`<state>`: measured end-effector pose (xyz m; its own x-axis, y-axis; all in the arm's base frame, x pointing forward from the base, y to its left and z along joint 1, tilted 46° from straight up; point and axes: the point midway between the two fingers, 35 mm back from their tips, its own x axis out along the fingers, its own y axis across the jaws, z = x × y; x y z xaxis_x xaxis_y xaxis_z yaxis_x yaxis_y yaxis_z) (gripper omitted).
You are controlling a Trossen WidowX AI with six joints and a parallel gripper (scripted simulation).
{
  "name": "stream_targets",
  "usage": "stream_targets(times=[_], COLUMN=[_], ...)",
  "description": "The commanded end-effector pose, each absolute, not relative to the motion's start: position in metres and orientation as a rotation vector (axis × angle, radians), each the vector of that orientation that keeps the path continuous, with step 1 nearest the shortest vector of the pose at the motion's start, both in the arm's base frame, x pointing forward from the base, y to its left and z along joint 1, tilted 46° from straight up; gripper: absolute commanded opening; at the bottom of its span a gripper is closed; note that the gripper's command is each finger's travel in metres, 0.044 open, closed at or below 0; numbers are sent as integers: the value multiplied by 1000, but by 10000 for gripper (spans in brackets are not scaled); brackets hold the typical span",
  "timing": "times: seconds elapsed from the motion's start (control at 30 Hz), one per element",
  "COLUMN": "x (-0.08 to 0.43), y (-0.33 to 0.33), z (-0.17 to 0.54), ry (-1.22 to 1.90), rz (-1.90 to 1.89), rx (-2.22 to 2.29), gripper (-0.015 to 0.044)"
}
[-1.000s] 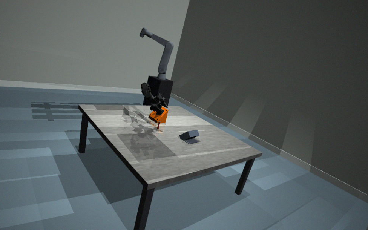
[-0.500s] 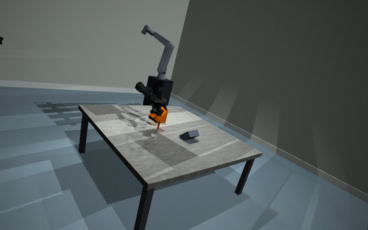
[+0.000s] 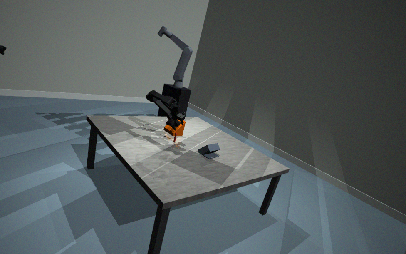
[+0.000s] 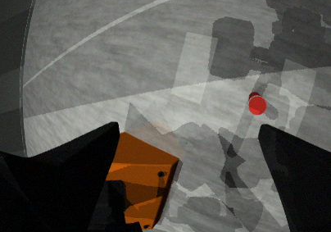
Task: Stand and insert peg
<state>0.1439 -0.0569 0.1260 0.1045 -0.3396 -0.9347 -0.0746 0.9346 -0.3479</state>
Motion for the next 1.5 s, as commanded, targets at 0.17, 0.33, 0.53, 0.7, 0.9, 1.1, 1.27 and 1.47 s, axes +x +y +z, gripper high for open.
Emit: stream_targets(times=[0.17, 0.33, 0.53, 0.7, 0.9, 1.1, 1.27, 1.47], x=[152, 162, 169, 169, 168, 167, 167, 167], y=[-65, -69, -70, -70, -76, -84, -88, -94], z=[131, 138, 142, 142, 136, 128, 124, 117], ry=[1607, 1637, 1636, 1636, 1644, 1654, 1654, 1653], rz=[-372, -485, -537, -537, -520, -498, -496, -494], rx=[-513, -649, -724, -724, -739, -761, -759, -757], gripper=[440, 440, 440, 440, 440, 440, 440, 440])
